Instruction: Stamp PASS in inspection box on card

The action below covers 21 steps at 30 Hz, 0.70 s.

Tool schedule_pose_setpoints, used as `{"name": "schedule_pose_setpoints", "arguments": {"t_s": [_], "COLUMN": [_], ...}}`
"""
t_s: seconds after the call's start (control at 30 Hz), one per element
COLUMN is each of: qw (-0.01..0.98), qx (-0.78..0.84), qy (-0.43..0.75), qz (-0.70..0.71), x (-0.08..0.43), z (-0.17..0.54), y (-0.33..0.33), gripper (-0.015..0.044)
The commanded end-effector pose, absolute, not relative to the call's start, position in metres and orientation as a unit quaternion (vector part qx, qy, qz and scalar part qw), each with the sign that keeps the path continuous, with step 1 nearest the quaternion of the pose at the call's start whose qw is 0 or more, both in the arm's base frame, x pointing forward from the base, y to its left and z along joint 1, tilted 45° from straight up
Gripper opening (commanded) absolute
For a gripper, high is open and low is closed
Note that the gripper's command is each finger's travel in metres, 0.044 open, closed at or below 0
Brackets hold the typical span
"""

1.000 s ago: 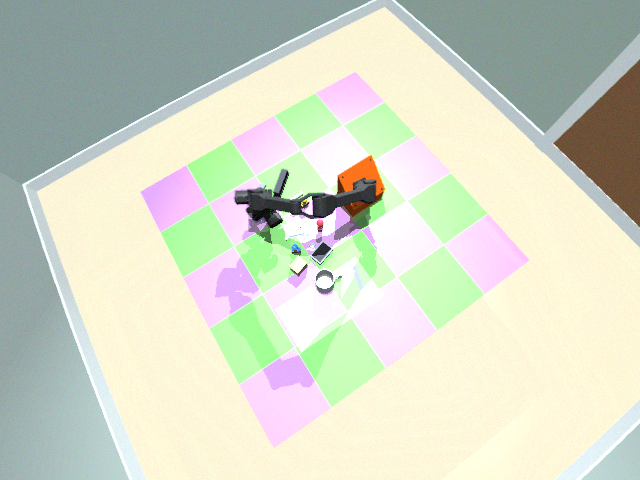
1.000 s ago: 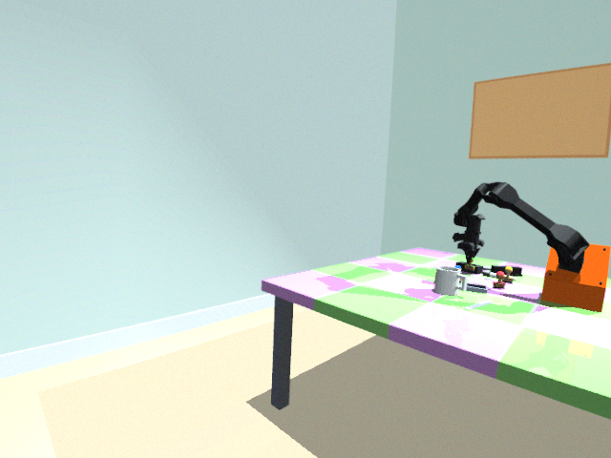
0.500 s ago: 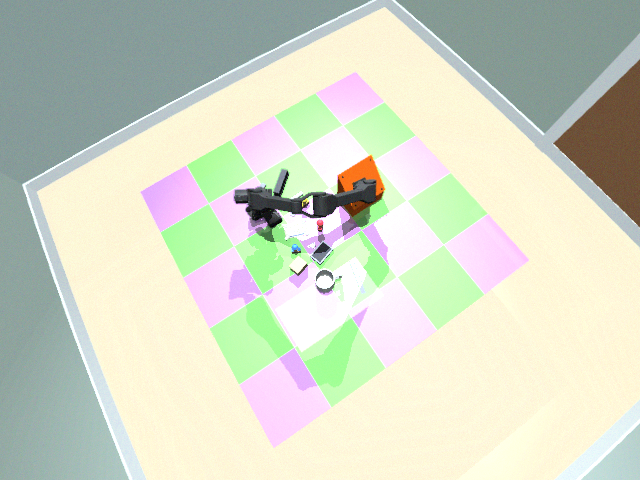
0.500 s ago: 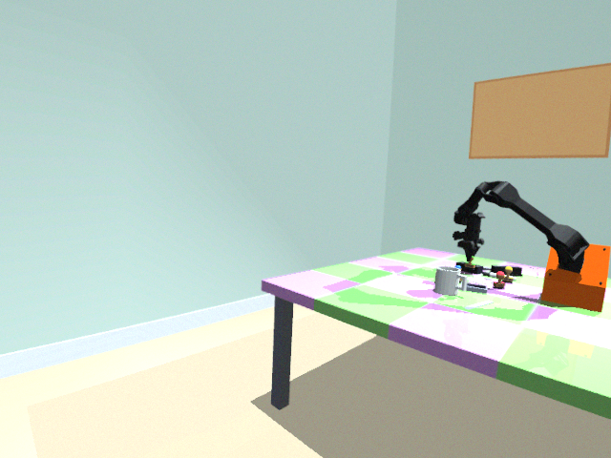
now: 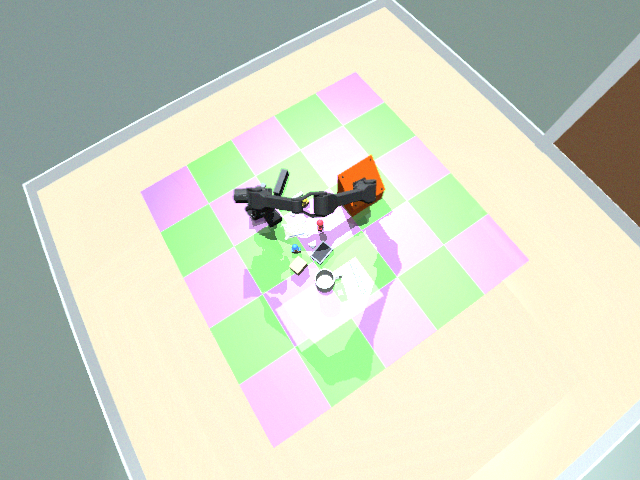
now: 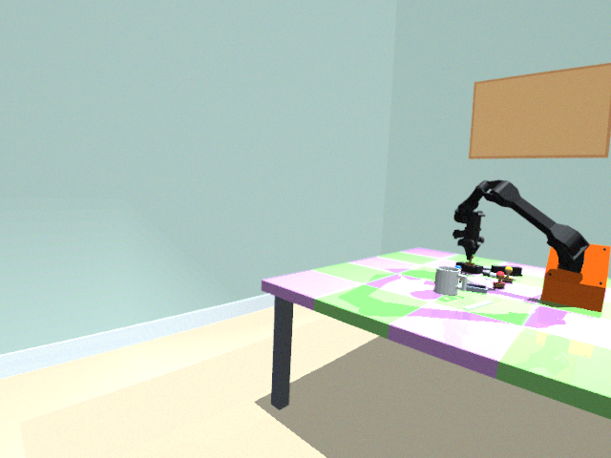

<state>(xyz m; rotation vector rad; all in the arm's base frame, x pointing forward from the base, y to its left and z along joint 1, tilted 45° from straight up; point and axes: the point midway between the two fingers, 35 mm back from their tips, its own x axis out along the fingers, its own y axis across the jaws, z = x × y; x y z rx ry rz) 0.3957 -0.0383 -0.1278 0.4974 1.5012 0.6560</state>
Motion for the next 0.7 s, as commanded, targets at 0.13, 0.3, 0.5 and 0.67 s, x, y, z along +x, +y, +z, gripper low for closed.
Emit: {"name": "schedule_pose_setpoints", "arguments": {"t_s": [0.13,0.3,0.5,0.67], "qw": [0.658,0.658,0.659,0.659], "qx": [0.215,0.214,0.213,0.212], "qy": [0.662,0.662,0.662,0.662], "qz": [0.288,0.287,0.286,0.286], "x": [0.3968,0.397,0.3972,0.3973], "z": [-0.1231,-0.1213,-0.1191,-0.1173], "y": [-0.0424,-0.044,-0.046,-0.0476], "gripper": [0.0,0.0,0.0,0.0]}}
